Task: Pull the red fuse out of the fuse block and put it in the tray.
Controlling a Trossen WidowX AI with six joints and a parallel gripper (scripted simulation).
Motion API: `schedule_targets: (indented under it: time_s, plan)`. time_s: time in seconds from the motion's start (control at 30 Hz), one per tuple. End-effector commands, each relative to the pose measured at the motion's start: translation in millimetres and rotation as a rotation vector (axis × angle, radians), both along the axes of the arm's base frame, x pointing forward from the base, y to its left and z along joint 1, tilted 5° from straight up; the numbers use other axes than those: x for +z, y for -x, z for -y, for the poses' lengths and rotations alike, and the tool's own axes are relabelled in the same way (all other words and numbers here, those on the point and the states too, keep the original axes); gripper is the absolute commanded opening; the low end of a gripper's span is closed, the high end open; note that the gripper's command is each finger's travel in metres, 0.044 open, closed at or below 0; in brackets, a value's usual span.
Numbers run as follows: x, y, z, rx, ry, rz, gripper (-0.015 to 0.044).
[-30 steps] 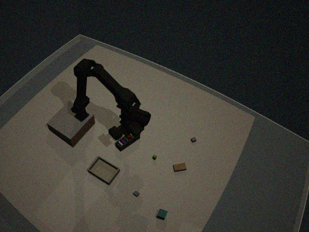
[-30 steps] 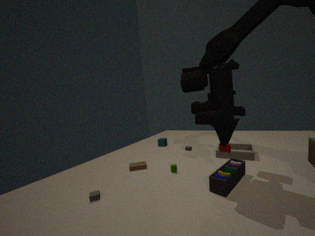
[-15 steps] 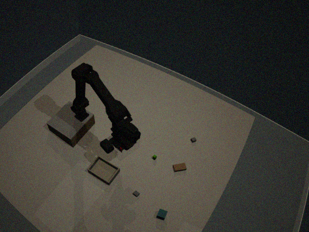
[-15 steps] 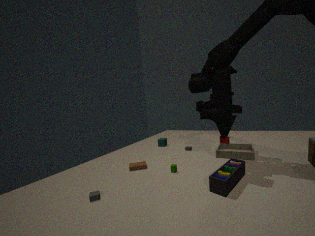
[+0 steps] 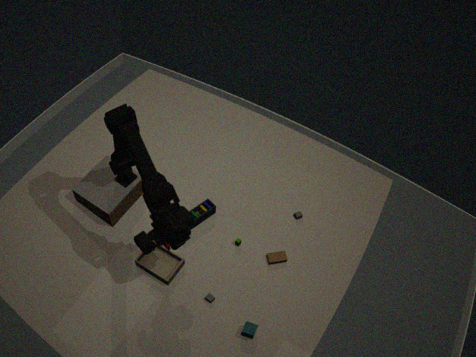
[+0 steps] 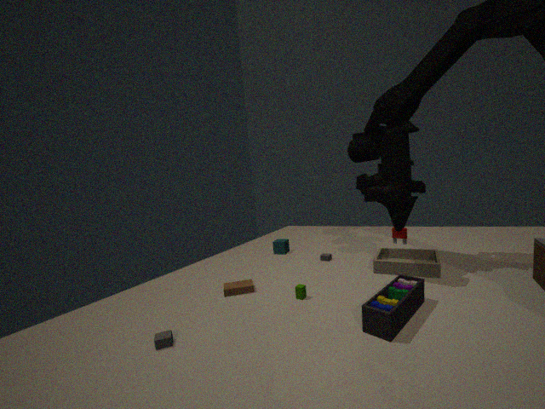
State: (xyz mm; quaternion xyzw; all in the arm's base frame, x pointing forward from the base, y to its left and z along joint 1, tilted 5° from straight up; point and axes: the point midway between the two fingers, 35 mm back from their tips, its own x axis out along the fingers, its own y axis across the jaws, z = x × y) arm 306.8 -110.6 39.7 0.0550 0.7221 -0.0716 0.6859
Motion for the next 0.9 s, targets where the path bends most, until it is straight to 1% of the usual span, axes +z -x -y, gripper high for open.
schedule_targets:
  time_s: [0.0, 0.13, 0.87]
  plan:
    - [1.7, 2.9, 20.7, 0.000, 0.006, 0.002, 0.0000]
    - [1.8, 6.9, 35.0, 0.000, 0.007, 0.001, 0.0000]
    - [-29.6, 8.2, 35.9, 0.000, 0.007, 0.001, 0.0000]
